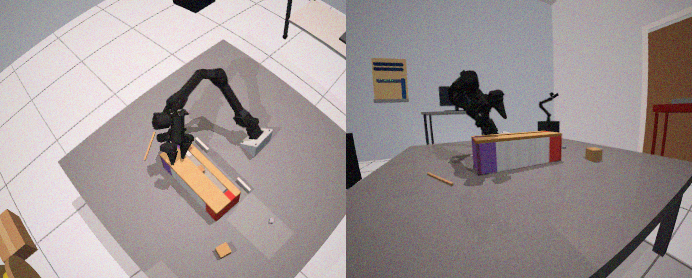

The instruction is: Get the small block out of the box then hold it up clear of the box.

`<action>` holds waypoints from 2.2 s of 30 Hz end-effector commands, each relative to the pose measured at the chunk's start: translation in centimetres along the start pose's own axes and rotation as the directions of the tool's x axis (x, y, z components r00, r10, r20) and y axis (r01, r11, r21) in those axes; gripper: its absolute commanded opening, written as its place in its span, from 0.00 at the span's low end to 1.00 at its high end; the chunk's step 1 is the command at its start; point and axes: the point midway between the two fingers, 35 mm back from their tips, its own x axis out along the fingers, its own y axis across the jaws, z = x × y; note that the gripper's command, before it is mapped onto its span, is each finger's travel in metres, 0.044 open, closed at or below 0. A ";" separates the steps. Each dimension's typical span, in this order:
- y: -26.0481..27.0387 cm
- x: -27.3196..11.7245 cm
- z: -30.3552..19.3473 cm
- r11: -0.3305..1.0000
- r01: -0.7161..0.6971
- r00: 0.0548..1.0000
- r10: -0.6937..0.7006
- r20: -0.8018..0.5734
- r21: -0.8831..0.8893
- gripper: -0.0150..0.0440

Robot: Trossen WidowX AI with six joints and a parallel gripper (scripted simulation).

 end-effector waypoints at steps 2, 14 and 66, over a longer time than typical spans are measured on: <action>-1.6 2.1 -6.6 0.953 0.261 0.965 -0.260 -0.026 0.155 0.93; -6.1 1.8 -14.5 0.778 0.462 0.703 -0.614 0.359 0.427 0.93; -10.2 6.3 -12.6 0.754 0.483 0.688 -0.641 0.340 0.445 0.93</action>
